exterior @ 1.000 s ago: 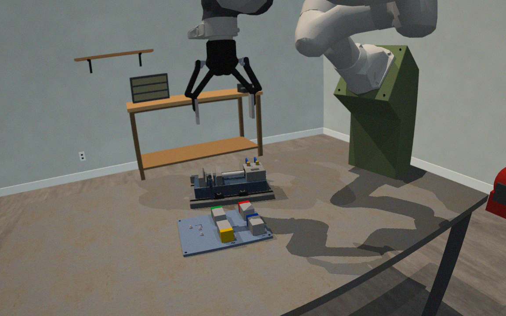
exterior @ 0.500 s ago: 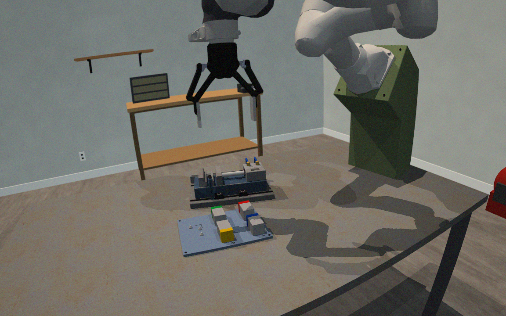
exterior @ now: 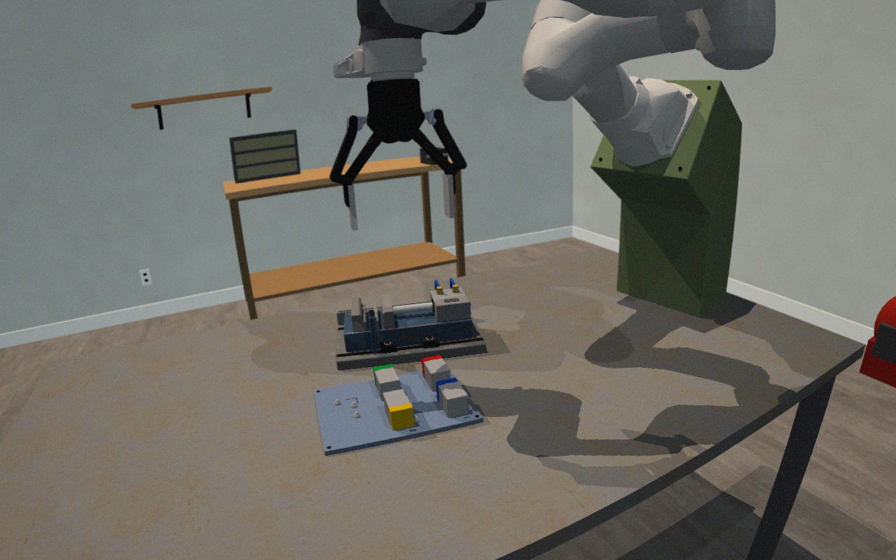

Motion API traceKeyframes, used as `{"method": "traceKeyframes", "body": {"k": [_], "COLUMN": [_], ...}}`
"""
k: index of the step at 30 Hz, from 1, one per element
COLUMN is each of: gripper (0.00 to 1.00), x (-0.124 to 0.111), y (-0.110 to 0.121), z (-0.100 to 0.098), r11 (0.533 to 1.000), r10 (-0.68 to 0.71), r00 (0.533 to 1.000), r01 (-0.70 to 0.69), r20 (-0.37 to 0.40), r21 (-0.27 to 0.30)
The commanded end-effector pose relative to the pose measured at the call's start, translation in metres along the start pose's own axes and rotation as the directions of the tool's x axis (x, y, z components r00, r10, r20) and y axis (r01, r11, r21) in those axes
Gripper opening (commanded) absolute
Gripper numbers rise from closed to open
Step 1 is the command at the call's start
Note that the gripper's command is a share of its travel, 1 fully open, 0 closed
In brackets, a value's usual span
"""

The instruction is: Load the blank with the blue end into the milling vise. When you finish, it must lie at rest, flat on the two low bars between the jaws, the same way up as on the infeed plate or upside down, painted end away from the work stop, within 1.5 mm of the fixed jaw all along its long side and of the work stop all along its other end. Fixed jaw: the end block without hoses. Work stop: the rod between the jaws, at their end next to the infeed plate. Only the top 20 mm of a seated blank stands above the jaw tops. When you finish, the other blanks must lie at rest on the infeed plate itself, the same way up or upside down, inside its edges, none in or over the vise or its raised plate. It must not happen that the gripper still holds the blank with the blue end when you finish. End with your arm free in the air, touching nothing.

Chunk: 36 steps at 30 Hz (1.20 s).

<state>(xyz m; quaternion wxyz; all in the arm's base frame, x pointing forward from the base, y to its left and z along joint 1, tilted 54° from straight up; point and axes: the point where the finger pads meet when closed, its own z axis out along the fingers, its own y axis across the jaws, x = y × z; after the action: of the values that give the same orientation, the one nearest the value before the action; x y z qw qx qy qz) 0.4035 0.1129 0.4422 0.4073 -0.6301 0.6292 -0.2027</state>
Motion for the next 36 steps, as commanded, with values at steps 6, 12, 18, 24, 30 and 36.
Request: {"method": "traceKeyframes", "body": {"k": [6, 12, 18, 24, 30, 36], "gripper": [1.0, 1.0, 1.0, 1.0, 1.0, 1.0], "x": [-0.0014, -0.003, -0.003, -0.0029, -0.004, -0.004], "y": [-0.0016, -0.0027, -0.0027, -0.0018, -0.0032, -0.0032], "z": [0.0004, 0.0026, 0.0026, 0.0029, 0.0057, 0.0057], "r11": [1.0, 1.0, 1.0, 0.999, 0.973, 0.973], "r10": [-0.005, -0.005, -0.005, -0.05, -0.232, -0.232], "r00": [1.0, 1.0, 1.0, 0.999, 0.973, 0.973], "r01": [0.005, 0.005, 0.005, 0.05, 0.232, 0.232], "r20": [0.0, 0.0, 0.0, 0.001, 0.001, 0.001], "r21": [0.004, 0.004, 0.004, 0.002, 0.004, 0.004]}}
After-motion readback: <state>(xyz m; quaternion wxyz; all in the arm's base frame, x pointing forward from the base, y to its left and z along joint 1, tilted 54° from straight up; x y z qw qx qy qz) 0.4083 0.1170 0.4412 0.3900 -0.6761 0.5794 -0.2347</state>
